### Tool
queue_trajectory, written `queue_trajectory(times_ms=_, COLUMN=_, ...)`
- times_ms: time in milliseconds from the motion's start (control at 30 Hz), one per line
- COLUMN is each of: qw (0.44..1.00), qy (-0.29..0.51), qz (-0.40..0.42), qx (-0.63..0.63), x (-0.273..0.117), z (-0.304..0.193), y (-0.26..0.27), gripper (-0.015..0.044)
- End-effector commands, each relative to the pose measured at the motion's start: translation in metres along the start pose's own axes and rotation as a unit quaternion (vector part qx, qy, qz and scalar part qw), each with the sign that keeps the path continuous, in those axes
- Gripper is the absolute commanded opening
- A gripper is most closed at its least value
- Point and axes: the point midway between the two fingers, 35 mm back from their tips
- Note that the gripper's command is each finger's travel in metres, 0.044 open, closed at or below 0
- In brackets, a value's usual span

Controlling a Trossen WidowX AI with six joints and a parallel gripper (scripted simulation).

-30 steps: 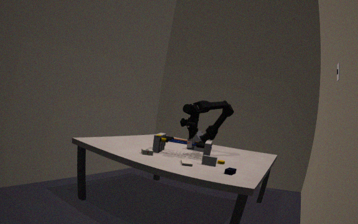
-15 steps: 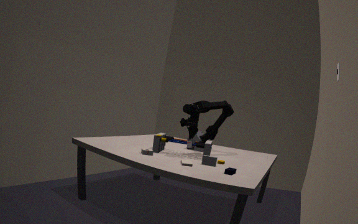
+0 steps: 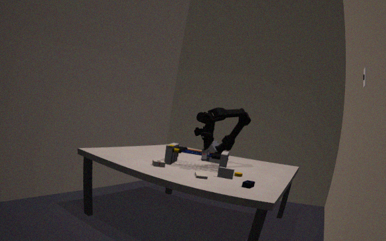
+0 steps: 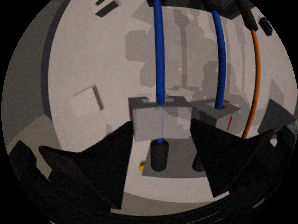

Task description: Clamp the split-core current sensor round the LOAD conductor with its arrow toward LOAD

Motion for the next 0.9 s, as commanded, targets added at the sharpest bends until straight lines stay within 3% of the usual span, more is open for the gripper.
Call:
queue_trajectory(times_ms=0, qw=1.000, qy=-0.002, qz=-0.025, qx=0.000, x=0.0023, z=0.0017, y=0.0038, gripper=0.0000)
queue_trajectory(times_ms=433, qw=0.995, qy=-0.004, qz=-0.096, qx=0.000, x=0.0056, z=-0.0012, y=0.0097, gripper=0.0000)
queue_trajectory(times_ms=867, qw=0.997, qy=-0.002, qz=-0.072, qx=-0.002, x=0.0040, z=-0.0027, y=0.0097, gripper=0.0341)
Point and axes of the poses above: the point midway between the two fingers, 35 mm back from their tips, its own x axis out along the fingers, its own y axis across the jaws, z = x × y, and after that the axes turned 4 degrees about x, right-handed
